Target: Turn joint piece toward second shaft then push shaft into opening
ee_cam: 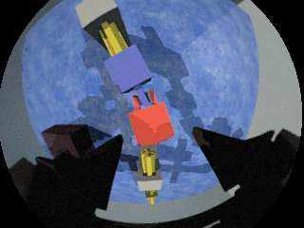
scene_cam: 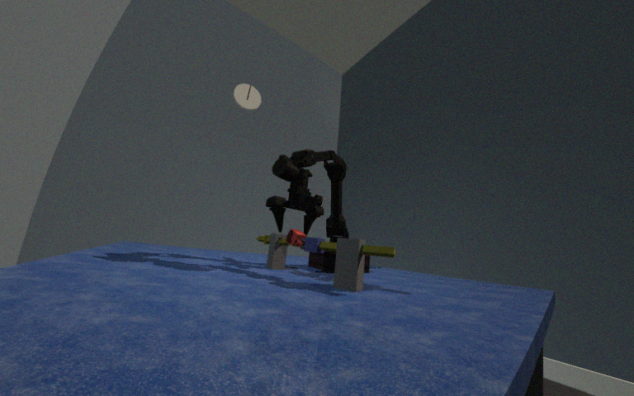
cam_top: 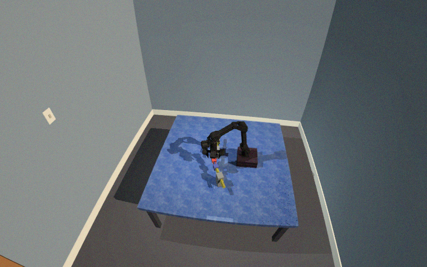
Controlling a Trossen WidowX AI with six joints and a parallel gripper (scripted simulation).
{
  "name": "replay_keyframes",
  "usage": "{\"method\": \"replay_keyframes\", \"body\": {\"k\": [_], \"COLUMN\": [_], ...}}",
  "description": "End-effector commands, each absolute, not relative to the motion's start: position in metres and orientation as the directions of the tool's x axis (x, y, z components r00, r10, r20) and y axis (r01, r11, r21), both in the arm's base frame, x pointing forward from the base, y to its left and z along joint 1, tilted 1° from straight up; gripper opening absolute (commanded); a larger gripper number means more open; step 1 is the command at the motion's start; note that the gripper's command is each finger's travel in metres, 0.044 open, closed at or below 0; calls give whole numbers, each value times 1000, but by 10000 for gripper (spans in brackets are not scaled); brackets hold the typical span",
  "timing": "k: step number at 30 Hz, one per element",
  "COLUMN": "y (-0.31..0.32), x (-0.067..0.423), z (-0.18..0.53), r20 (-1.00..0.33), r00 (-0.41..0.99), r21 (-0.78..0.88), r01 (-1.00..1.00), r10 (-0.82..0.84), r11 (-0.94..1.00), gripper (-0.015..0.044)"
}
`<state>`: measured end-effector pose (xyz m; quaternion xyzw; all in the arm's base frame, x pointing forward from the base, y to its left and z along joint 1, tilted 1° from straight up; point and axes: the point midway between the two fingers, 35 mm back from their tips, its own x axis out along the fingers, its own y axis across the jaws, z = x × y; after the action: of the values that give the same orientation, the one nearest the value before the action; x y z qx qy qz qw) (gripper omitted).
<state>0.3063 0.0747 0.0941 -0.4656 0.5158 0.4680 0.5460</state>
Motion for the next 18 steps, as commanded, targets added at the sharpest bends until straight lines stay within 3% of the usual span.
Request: {"method": "replay_keyframes", "body": {"k": [1,18], "y": [75,75], "x": [308,310], "z": [106,151], "r20": [-999,-999], "r00": [30,25], "r21": [-21,3], "r01": [-960,-641], "r10": [29,24], "r11": [280,767], "gripper": [440,440]}}
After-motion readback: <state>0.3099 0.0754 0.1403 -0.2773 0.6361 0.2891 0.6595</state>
